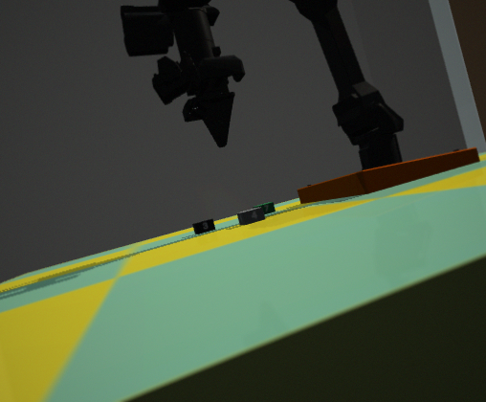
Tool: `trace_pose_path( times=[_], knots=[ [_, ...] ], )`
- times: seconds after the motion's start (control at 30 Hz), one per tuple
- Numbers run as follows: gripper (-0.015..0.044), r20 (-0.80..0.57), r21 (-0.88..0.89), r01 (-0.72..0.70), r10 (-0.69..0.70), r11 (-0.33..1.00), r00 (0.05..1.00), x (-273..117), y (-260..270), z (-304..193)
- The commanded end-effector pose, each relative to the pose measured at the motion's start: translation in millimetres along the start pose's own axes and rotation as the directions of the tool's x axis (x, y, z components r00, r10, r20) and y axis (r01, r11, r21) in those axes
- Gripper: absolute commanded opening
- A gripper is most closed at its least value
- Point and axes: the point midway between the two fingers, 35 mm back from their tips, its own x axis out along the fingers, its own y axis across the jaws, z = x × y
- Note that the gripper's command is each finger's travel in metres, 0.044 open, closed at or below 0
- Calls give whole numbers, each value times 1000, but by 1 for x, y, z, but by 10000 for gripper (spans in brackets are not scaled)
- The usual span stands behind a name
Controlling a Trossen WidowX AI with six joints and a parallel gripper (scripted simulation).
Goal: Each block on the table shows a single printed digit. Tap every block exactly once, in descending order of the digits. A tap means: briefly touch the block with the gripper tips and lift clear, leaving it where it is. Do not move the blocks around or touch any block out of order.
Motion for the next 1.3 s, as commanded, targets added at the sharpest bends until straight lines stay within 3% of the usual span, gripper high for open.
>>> trace_pose_path(
  times=[0.0,0.1,0.3,0.53,1.27],
  knots=[
    [20,3,14,5,-5,1000,1000,-2,-55,33],
    [20,3,14,7,-7,1000,1000,-1,-80,44],
    [20,3,14,7,-7,1000,1000,1,-80,45],
    [20,3,14,7,-7,1000,1000,78,-81,45],
    [20,3,14,7,-7,1000,1000,104,-81,45]
  ],
)
